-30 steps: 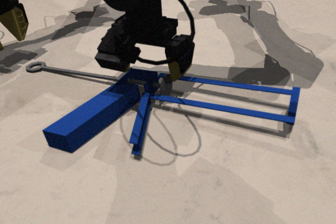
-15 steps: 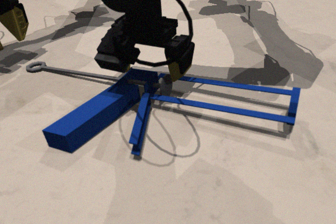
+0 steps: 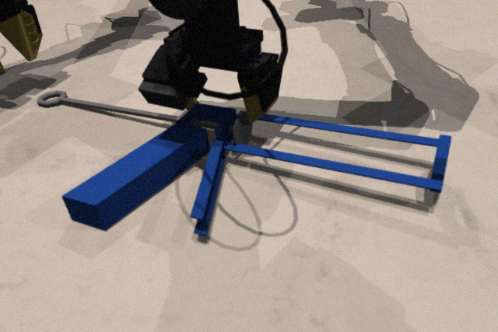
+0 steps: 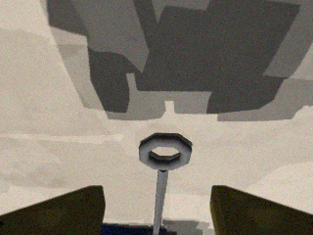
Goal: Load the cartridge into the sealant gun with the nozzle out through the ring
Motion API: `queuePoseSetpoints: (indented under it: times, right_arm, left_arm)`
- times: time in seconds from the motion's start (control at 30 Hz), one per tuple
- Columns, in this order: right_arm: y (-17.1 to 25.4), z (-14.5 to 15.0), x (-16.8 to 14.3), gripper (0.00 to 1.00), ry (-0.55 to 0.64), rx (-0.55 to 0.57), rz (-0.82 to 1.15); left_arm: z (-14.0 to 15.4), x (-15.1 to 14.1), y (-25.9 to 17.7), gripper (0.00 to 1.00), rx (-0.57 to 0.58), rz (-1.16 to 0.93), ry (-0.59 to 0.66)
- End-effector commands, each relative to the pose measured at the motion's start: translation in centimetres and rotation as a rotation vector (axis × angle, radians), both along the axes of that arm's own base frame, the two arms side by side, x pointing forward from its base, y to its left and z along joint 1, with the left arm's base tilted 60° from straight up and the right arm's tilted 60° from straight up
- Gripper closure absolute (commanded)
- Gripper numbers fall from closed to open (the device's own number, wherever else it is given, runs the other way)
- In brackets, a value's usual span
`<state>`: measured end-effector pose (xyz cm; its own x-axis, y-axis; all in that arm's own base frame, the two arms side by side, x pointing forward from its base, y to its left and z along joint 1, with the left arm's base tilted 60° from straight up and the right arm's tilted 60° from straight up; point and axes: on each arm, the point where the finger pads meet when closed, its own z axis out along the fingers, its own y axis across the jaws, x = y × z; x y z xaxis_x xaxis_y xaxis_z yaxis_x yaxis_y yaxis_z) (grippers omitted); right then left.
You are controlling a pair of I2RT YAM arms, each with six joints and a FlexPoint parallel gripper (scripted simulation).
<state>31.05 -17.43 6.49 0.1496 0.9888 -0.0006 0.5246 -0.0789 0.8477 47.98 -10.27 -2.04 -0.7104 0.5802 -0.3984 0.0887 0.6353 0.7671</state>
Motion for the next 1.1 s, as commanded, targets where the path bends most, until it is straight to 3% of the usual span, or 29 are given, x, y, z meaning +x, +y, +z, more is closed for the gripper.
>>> queuePoseSetpoints:
  times: [0.0, 0.53, 0.6, 0.93, 1.07]
  right_arm:
    - [-0.07, -0.90, -0.28, 0.48, 0.021, 0.026, -0.007]
    - [-0.07, -0.90, -0.28, 0.48, 0.021, 0.026, -0.007]
    - [-0.07, -0.90, -0.28, 0.48, 0.021, 0.026, -0.007]
    - [-0.07, -0.90, -0.28, 0.48, 0.021, 0.026, -0.007]
    - [-0.07, -0.90, -0.28, 0.48, 0.021, 0.026, -0.007]
  left_arm:
    - [0.34, 0.54, -1.63, 0.19, -0.031, -0.031, -0.024]
    - [0.28, 0.36, -0.98, 0.66, -0.018, -0.015, -0.024]
    - [0.28, 0.36, -0.98, 0.66, -0.018, -0.015, -0.024]
    - [0.28, 0.36, -0.98, 0.97, -0.018, -0.015, -0.024]
    - [0.28, 0.36, -0.98, 0.97, -0.018, -0.015, -0.024]
